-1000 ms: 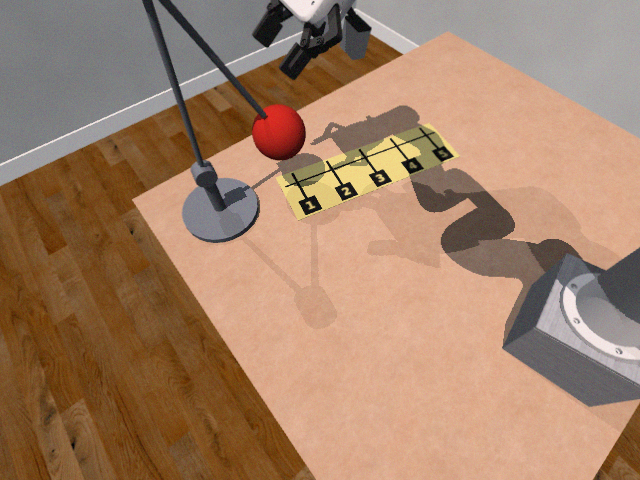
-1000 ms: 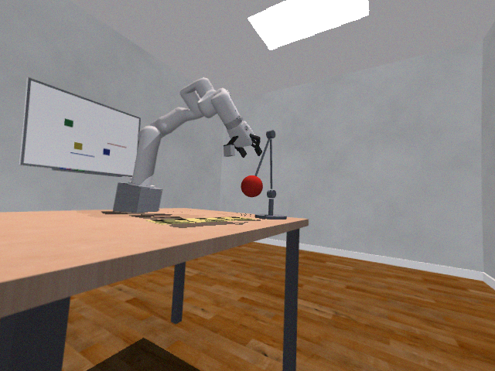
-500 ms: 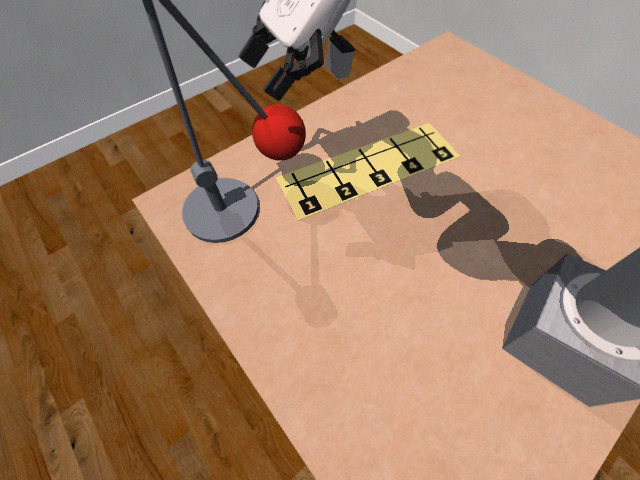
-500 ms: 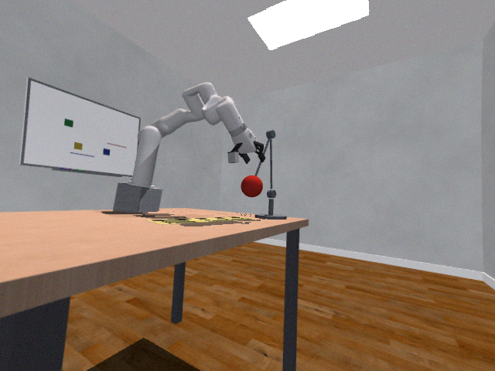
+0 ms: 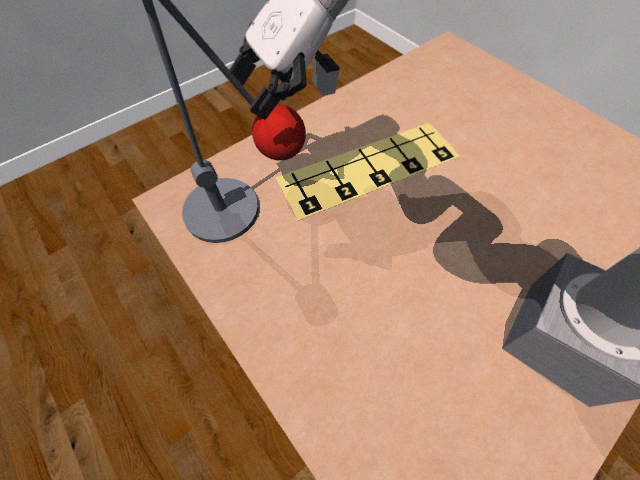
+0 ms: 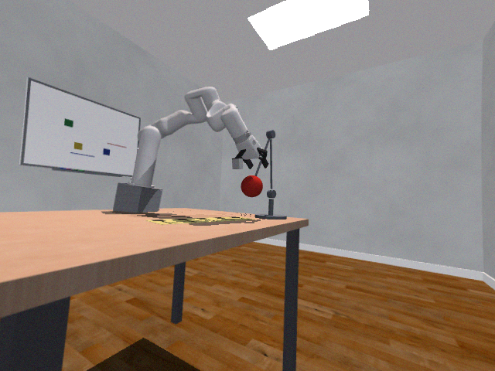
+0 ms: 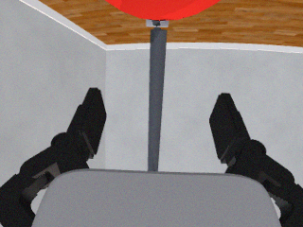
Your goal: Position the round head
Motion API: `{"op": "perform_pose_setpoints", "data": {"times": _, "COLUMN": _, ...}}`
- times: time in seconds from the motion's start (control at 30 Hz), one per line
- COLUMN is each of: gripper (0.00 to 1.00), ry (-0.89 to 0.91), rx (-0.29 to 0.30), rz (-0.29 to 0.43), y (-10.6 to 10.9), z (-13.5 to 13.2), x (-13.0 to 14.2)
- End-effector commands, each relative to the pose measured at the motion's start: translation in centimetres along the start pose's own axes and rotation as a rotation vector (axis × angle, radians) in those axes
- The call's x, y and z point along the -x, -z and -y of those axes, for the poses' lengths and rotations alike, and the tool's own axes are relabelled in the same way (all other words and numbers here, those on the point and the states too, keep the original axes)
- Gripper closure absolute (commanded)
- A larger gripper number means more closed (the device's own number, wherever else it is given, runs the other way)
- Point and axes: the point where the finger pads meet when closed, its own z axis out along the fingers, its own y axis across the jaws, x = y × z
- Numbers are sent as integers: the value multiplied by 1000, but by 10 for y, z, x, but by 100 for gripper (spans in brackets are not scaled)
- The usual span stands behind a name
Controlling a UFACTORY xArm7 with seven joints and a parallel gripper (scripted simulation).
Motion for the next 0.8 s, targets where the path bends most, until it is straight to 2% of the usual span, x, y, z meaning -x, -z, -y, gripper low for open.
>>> {"op": "perform_pose_setpoints", "data": {"times": 0.0, "gripper": 0, "ry": 2, "rx": -3, "rz": 1, "y": -2, "z": 1, "x": 1}}
{"op": "perform_pose_setpoints", "data": {"times": 0.57, "gripper": 0, "ry": 2, "rx": -6, "rz": 1, "y": -6, "z": 3, "x": 1}}
{"op": "perform_pose_setpoints", "data": {"times": 0.6, "gripper": 100, "ry": 2, "rx": -6, "rz": 1, "y": -6, "z": 2, "x": 1}}
{"op": "perform_pose_setpoints", "data": {"times": 0.77, "gripper": 100, "ry": 2, "rx": -5, "rz": 1, "y": -6, "z": 2, "x": 1}}
